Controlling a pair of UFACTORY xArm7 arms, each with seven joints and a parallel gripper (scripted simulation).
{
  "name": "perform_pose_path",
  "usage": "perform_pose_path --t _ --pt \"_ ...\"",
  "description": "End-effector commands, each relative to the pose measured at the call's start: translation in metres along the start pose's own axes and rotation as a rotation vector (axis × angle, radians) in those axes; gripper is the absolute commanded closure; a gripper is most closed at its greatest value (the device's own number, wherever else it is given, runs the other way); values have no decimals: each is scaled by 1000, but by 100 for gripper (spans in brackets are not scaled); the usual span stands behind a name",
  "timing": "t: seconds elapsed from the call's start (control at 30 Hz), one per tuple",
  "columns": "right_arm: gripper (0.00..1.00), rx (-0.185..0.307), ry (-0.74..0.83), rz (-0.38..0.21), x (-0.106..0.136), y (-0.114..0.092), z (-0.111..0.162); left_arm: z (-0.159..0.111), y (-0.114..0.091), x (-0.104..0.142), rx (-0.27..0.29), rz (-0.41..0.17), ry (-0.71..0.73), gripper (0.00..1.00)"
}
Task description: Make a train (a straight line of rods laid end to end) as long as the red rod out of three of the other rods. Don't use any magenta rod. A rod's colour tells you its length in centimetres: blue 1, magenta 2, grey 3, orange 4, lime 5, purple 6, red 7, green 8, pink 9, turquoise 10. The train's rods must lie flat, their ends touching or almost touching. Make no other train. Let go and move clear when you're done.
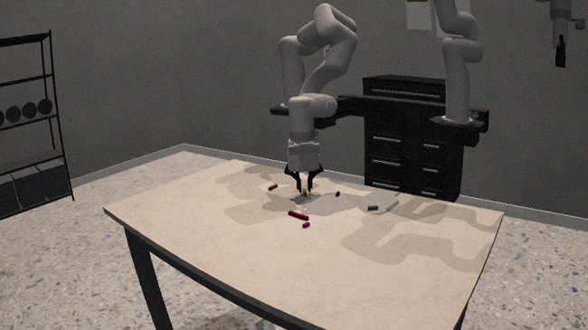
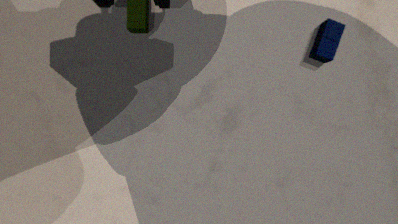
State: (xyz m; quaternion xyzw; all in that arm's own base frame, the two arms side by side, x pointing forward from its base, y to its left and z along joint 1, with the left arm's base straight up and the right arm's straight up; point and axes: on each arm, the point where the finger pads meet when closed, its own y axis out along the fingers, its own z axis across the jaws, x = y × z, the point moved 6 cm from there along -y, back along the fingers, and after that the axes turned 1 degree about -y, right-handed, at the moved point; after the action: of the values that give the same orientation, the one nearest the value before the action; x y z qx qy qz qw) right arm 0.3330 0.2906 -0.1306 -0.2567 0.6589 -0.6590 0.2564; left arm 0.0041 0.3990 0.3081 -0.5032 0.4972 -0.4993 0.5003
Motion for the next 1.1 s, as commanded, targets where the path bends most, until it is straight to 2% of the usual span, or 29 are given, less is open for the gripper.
perform_pose_path --t 0.0,1.07 --pt "74 0 0 4 -2 2 0 0 -2 -1 1 5 0 0" --pt "74 0 0 4 -2 6 0 0 -2 -1 1 5 0 0"
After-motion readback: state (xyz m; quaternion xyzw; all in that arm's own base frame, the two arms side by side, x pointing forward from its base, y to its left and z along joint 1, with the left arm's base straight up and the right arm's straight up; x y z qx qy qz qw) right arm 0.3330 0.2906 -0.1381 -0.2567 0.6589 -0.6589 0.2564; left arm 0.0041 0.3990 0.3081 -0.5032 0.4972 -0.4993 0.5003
